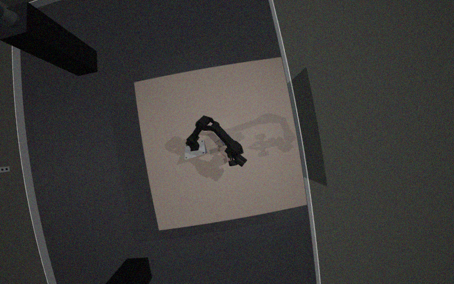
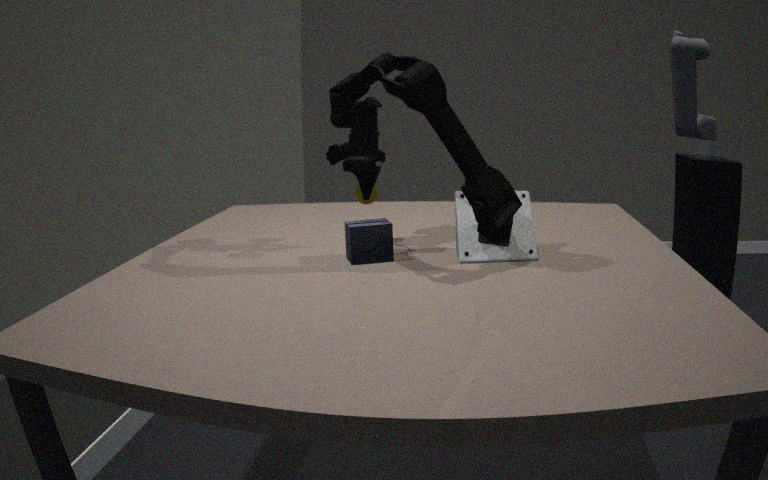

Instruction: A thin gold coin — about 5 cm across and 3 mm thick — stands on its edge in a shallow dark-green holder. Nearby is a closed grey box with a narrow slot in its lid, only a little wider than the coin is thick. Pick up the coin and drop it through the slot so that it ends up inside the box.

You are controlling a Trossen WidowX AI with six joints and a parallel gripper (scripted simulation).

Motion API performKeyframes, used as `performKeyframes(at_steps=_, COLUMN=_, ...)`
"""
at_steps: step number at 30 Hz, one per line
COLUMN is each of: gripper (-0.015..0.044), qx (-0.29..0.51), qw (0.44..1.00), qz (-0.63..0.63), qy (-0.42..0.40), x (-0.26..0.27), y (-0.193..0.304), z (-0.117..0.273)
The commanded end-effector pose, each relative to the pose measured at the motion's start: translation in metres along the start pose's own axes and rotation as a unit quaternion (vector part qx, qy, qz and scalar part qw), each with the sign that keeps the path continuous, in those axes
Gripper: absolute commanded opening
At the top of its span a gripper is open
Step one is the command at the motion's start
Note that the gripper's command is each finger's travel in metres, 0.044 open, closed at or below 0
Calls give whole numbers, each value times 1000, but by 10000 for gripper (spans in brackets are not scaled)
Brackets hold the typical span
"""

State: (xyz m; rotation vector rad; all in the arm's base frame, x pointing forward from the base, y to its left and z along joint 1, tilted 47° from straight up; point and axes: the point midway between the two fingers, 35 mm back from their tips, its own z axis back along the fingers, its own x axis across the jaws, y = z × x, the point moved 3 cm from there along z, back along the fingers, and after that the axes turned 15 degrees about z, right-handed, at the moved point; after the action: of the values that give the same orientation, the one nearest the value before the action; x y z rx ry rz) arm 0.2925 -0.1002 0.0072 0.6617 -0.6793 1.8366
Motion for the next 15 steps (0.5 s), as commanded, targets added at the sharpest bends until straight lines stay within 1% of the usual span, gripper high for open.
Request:
performKeyframes(at_steps=1, gripper=0, qx=3, qw=998, qz=67, qy=1, x=1, y=1, z=0)
performKeyframes(at_steps=8, gripper=0, qx=3, qw=984, qz=176, qy=1, x=2, y=1, z=0)
performKeyframes(at_steps=15, gripper=0, qx=3, qw=984, qz=179, qy=1, x=6, y=0, z=1)
